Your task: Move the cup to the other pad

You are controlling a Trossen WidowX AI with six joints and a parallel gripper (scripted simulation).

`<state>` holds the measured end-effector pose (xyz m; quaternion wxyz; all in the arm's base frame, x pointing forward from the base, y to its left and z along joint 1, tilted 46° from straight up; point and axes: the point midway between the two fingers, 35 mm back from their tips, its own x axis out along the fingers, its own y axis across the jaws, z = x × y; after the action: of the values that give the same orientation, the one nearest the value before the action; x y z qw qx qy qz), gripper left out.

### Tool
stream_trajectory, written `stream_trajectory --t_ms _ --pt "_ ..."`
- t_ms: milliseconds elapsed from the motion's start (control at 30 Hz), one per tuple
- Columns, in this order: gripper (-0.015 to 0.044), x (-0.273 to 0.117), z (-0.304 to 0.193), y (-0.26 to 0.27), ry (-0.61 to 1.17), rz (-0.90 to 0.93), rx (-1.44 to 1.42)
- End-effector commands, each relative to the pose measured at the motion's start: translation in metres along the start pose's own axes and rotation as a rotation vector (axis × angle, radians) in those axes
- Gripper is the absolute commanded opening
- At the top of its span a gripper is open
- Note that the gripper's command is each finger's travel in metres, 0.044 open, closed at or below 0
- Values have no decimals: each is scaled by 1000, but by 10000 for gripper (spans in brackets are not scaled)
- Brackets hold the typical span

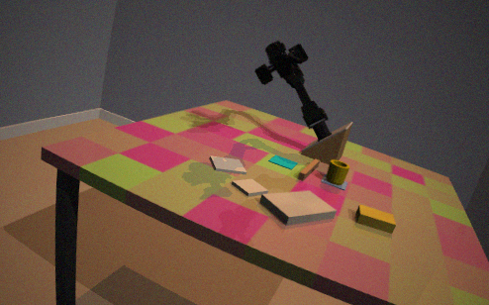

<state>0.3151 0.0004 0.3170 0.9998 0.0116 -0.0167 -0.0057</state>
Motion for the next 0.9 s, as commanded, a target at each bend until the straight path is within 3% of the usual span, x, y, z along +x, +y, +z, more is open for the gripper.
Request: stream_trajectory --t_ms 0,267,400,600,867 --pt "374 1 -2 0 6 1 4" --pt "167 34 -99 30 389 -11 246" --pt "167 38 -159 42 644 -144 407" --pt "167 15 -249 56 977 -498 547" --pt "167 -43 -325 57 1114 -1086 456"
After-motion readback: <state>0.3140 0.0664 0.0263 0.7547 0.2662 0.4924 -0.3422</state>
